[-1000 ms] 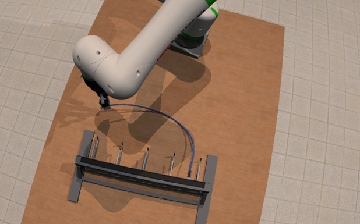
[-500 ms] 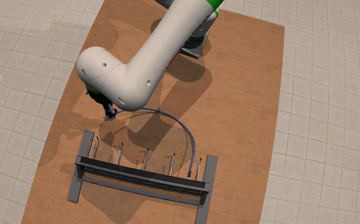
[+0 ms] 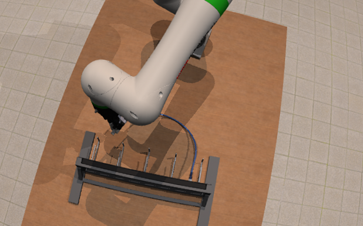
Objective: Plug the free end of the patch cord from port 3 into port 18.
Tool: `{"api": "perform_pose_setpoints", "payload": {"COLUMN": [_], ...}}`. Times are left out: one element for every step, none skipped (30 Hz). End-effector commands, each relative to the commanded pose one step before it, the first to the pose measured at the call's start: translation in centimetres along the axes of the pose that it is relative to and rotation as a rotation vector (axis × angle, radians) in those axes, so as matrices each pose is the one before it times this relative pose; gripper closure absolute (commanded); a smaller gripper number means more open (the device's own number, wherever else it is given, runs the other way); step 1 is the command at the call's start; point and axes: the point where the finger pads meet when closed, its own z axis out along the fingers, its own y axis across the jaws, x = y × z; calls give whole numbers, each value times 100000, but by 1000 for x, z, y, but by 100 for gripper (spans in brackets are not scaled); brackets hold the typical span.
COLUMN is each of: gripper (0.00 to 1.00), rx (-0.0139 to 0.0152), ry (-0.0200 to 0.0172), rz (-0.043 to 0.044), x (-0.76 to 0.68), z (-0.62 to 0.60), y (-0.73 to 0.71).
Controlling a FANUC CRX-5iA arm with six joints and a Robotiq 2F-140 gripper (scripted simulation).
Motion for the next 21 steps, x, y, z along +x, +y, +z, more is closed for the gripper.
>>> {"api": "perform_pose_setpoints", "payload": {"gripper": [100, 100, 100, 100, 100, 100, 100, 100, 100, 100, 100, 100, 100, 100, 100, 100, 100, 100, 100, 100, 100], "rx": [155, -8, -7, -8, 0, 0, -8, -7, -7, -6, -6, -5, -5, -5, -5, -5, -4, -4, -4, -3, -3], "ry": [-120, -7, -7, -6, 0, 0, -6, -6, -5, -5, -5, -5, -4, -4, -4, -4, -3, -3, -3, -3, -2], "rz": [-8619, -2364, -2290, -2200, 0, 0, -2119, -2036, -1952, -1865, -1776, -1686, -1590, -1491, -1399, -1305, -1212, -1119, -1027, -936, -847], "x": [638, 190, 189, 194, 0, 0, 191, 187, 182, 177, 171, 164, 159, 154, 146, 138, 129, 120, 111, 101, 92], "z": [-266, -68, -65, -64, 0, 0, -62, -59, -56, -54, -51, -48, -46, -44, -41, -38, -35, -33, -30, -27, -24], "y": [-980, -265, -254, -234, 0, 0, -221, -210, -198, -187, -176, -165, -151, -136, -126, -116, -107, -98, -89, -80, -72]}}
